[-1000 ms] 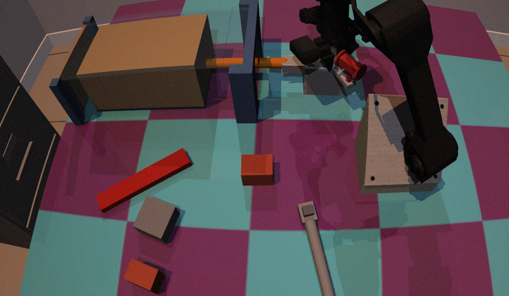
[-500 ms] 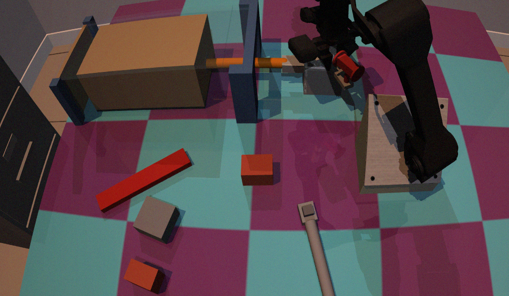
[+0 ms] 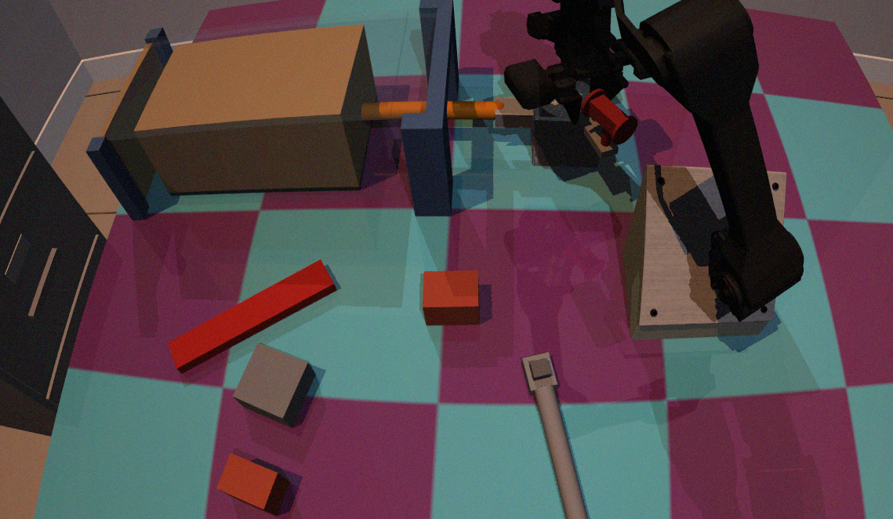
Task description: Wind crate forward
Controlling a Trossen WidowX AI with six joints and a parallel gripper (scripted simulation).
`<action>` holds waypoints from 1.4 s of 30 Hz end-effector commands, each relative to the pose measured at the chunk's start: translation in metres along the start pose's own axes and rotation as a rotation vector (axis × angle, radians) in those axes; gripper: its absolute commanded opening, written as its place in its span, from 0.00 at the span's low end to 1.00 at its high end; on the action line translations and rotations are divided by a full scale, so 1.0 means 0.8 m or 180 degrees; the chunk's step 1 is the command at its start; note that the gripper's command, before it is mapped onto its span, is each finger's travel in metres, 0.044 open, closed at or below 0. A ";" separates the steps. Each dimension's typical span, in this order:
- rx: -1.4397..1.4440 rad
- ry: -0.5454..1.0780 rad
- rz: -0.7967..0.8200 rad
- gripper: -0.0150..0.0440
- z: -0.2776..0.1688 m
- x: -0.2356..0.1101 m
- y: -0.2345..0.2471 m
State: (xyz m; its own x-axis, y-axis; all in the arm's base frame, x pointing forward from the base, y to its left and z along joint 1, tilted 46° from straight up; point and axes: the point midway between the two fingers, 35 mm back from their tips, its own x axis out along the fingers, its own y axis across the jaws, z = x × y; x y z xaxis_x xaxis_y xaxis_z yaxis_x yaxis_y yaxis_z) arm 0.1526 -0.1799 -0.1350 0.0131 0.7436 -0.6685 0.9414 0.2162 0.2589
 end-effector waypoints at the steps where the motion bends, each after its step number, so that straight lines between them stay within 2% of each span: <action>1: -0.0067 0.0012 -0.0047 0.25 0.001 0.005 -0.002; 30: 0.0205 0.0022 -0.0026 0.25 0.001 0.005 0.003; 42: -0.0112 0.0010 -0.0050 0.25 0.001 0.005 -0.002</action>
State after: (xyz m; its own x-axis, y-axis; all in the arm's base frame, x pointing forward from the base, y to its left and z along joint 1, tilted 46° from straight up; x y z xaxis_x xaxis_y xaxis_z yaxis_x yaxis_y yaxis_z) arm 0.1530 -0.1804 -0.1350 0.0132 0.7425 -0.6697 0.9354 0.2276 0.2708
